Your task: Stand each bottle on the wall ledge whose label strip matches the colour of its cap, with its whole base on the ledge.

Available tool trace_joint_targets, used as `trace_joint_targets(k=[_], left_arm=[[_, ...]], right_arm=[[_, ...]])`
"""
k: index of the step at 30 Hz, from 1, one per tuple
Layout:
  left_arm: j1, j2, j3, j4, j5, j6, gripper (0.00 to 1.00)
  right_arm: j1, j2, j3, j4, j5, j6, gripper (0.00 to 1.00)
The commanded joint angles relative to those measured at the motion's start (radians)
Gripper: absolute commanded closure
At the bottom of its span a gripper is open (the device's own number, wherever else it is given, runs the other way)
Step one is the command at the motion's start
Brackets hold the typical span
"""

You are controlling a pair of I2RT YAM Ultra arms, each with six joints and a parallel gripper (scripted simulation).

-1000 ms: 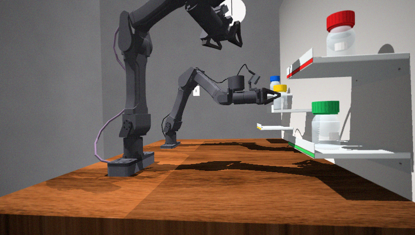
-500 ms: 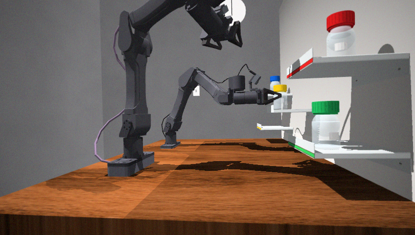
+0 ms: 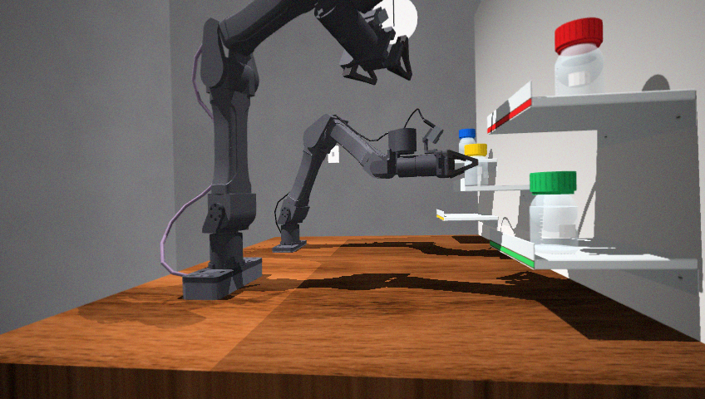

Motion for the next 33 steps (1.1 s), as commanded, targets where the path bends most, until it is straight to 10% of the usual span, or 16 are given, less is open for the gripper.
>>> trace_joint_targets(k=[1, 6, 10, 33], left_arm=[[0.002, -0.006, 0.023, -0.015, -0.007, 0.000, 0.60], [0.002, -0.006, 0.023, -0.015, -0.007, 0.000, 0.94], [0.002, -0.029, 0.036, -0.040, -0.008, 0.000, 0.49], [-0.018, -0.136, 0.241, -0.311, -0.002, -0.002, 0.48]], right_arm=[[-0.004, 0.002, 0.026, -0.020, -0.027, -0.006, 0.12], [-0.004, 0.002, 0.026, -0.020, -0.027, -0.006, 0.12], [-0.004, 0.002, 0.026, -0.020, -0.027, -0.006, 0.12], [-0.004, 0.002, 0.026, -0.020, -0.027, -0.006, 0.12]])
